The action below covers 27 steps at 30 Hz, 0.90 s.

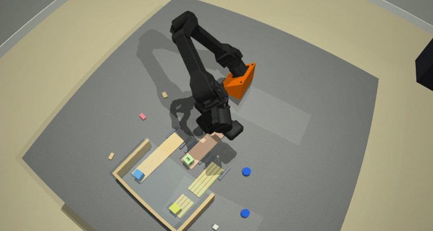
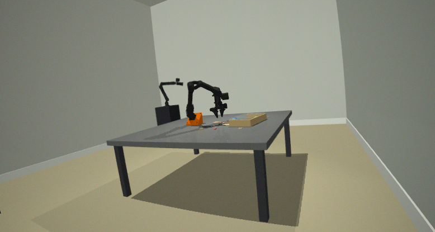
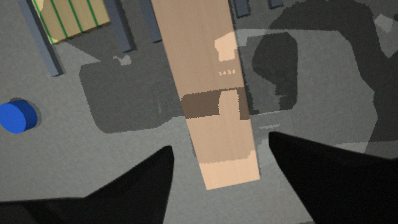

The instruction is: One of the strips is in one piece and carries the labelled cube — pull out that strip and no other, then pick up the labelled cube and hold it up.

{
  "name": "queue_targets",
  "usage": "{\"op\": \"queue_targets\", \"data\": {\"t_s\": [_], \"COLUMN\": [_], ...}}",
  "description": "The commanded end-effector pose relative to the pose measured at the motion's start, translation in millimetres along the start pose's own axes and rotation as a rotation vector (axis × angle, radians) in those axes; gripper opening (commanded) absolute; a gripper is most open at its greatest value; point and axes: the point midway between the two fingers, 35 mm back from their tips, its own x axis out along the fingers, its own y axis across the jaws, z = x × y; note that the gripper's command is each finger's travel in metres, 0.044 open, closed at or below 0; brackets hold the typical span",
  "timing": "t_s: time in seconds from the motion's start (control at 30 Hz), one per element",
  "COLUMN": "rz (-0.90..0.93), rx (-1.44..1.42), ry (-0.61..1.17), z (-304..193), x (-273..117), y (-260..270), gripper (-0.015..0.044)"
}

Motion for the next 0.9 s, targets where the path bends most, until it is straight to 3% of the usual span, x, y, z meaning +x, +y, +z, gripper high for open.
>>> {"op": "queue_targets", "data": {"t_s": [0.0, 0.03, 0.87], "rz": [-0.005, -0.005, -0.005], "rx": [0.000, 0.000, 0.004], "ry": [-0.001, -0.001, -0.005], "z": [15.7, 19.1, 102.8], "x": [-1.5, -2.0, -15.6], "y": [0.6, 1.0, 9.7], "gripper": [0.0420, 0.0440, 0.0440]}}
